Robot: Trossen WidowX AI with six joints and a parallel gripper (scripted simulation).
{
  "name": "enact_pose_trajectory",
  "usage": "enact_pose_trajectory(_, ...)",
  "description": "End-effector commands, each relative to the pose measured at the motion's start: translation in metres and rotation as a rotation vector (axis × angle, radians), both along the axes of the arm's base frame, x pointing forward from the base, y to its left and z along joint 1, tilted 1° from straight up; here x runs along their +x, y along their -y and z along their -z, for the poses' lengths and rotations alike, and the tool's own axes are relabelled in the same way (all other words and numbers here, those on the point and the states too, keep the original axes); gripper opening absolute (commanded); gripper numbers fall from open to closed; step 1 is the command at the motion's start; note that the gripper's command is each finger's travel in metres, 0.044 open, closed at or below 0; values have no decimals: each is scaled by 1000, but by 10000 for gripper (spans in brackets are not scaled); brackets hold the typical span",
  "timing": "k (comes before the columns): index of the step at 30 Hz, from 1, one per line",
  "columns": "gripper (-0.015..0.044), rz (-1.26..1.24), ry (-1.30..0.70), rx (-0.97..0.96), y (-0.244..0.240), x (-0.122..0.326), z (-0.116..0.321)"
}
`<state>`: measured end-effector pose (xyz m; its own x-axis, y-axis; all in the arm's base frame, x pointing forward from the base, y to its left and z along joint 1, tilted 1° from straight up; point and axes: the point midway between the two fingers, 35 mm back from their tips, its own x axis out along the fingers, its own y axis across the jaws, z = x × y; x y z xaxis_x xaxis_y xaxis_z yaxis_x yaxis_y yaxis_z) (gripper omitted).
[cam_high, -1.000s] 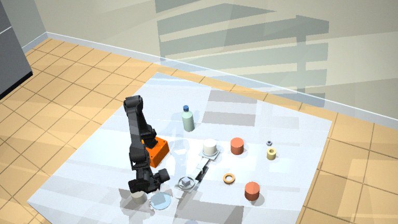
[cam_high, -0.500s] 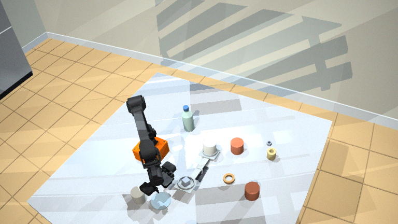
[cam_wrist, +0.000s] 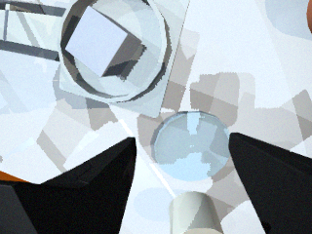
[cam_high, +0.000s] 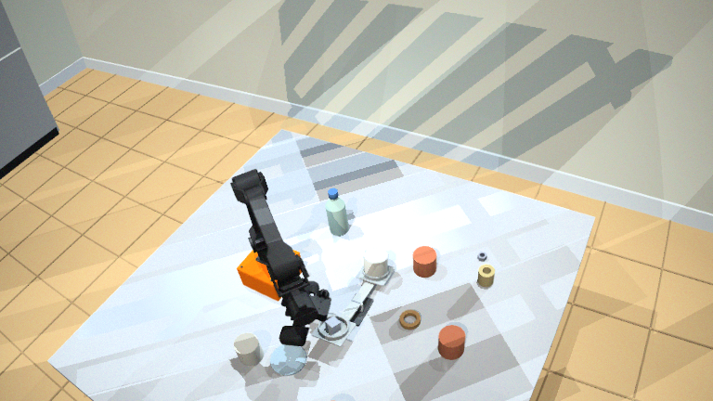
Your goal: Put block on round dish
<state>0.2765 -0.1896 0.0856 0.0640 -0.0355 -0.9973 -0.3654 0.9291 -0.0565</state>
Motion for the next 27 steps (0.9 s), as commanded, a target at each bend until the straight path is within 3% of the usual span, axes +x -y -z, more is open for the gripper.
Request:
enact_pose_trajectory(1,260,-158,-13,-10,-10,8,-3)
enact_pose_trajectory(21,260,-837,-54,-32,-62,37,-13)
enact_pose_trajectory(27,260,-859,-55,-33,-64,38,-14)
